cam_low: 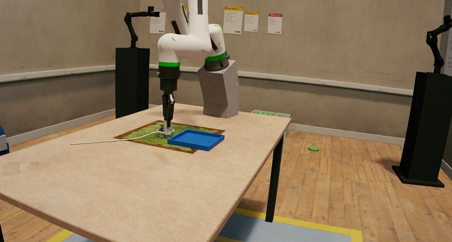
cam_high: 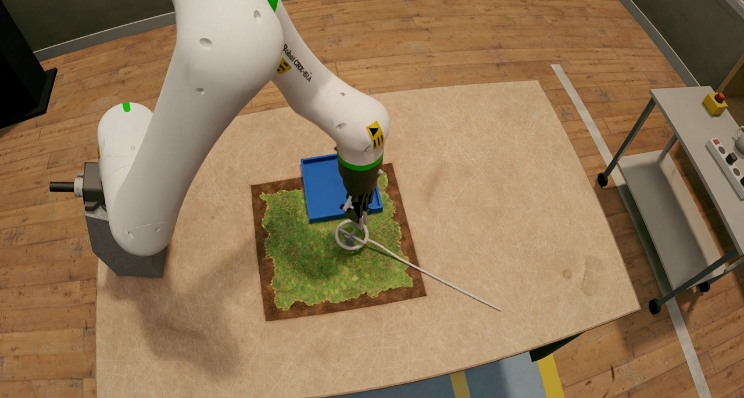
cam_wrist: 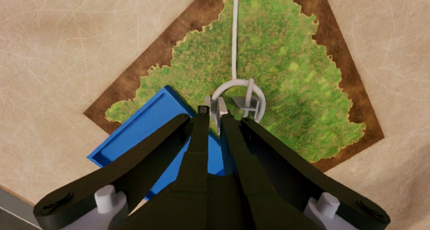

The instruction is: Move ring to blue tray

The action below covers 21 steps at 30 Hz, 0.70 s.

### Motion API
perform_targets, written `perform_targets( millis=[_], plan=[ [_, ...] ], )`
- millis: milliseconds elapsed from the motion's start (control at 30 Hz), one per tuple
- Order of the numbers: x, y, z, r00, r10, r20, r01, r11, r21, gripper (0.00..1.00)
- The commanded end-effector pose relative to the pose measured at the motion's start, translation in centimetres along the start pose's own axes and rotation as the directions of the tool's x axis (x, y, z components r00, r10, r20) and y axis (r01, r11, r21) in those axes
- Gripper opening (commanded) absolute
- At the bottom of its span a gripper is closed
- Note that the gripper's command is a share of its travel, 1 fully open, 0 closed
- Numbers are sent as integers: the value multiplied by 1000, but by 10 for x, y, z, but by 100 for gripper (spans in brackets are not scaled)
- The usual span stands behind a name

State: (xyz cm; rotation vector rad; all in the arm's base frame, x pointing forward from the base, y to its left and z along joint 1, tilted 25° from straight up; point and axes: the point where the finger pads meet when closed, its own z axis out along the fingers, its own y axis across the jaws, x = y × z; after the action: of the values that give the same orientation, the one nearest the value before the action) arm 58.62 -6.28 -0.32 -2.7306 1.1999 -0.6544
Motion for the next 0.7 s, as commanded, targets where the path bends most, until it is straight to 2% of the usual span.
perform_targets(
  millis=[0,667],
  plan=[
    [1,2,-4,1000,0,-1,0,1000,1,10],
    [-1,2,-4,999,0,52,0,1000,1,10]
  ],
)
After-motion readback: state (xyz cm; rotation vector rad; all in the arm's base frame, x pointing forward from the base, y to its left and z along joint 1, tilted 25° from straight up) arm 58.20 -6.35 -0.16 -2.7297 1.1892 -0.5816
